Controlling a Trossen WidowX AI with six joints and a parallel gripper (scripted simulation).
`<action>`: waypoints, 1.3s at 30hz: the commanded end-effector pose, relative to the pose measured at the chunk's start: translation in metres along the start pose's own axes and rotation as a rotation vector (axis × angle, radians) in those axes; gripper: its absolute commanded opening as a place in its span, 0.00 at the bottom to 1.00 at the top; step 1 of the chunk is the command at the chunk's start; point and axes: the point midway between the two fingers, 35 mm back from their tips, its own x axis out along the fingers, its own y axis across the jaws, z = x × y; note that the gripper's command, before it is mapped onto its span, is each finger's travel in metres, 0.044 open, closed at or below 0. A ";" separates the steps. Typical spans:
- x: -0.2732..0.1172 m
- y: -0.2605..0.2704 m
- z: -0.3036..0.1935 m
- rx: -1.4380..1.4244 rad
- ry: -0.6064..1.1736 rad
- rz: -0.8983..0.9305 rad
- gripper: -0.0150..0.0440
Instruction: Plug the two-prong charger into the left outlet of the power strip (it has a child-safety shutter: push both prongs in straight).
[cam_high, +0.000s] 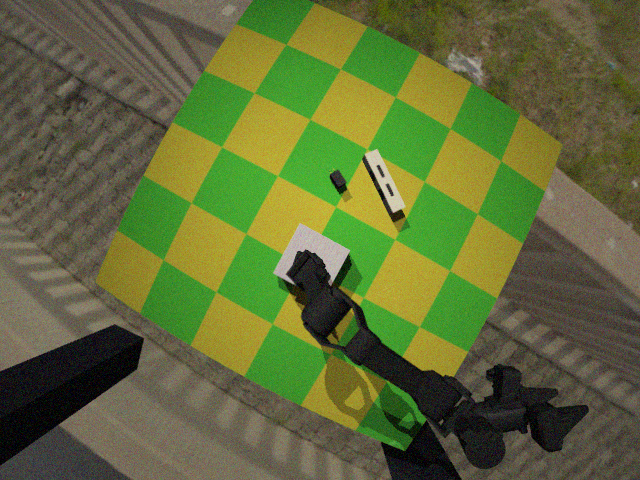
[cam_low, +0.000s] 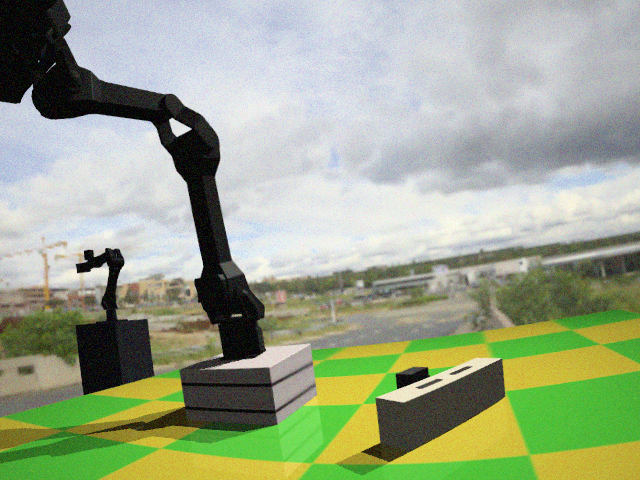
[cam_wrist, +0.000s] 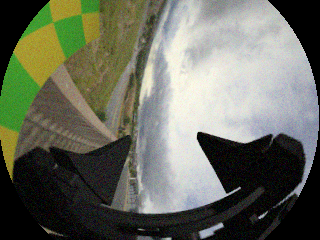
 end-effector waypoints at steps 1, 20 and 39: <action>0.012 0.013 0.014 0.071 -0.016 0.024 1.00; 0.061 0.055 0.104 0.378 -0.125 0.141 1.00; 0.086 0.094 0.211 0.625 -0.230 0.331 1.00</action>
